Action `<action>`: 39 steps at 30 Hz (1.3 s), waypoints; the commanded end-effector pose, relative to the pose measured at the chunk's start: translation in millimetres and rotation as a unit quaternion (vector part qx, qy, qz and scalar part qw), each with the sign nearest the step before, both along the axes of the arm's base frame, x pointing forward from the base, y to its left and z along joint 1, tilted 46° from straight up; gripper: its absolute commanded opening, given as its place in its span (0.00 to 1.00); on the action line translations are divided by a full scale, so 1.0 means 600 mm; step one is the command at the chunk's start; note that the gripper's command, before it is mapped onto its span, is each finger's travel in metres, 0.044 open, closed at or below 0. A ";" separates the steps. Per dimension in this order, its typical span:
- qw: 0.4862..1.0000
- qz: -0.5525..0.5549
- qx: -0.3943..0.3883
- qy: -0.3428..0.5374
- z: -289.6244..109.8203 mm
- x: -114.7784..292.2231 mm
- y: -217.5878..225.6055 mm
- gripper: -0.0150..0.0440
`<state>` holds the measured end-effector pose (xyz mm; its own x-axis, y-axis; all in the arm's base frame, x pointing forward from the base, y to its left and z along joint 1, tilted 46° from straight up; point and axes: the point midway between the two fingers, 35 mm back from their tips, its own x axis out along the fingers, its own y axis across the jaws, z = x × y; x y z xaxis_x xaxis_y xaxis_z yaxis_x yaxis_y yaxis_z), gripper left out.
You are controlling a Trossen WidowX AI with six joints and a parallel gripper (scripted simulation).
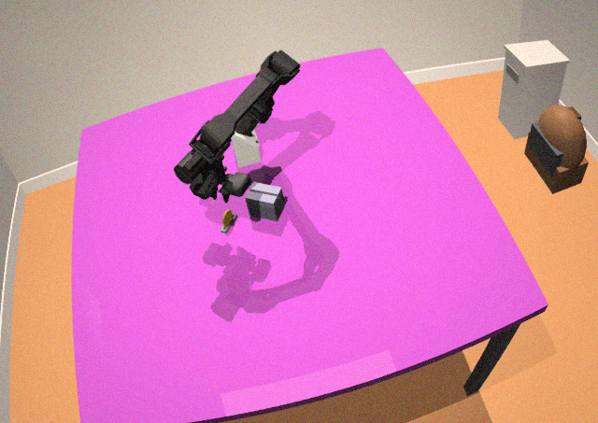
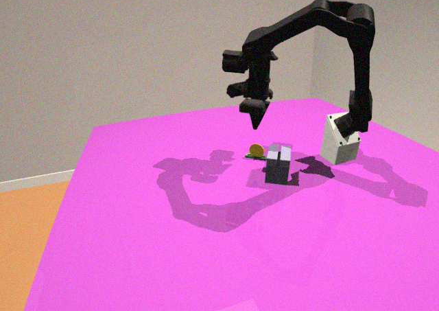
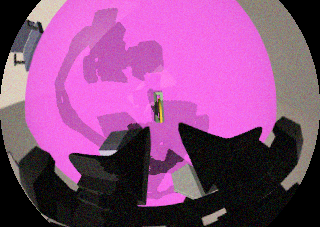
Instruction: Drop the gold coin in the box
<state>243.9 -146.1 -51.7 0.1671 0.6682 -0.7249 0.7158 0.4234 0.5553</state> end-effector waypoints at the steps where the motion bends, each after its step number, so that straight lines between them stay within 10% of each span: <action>1: 1.000 0.003 0.012 0.009 -0.025 0.000 0.032 0.53; 39: 1.000 0.003 0.013 0.008 -0.095 0.018 0.096 0.53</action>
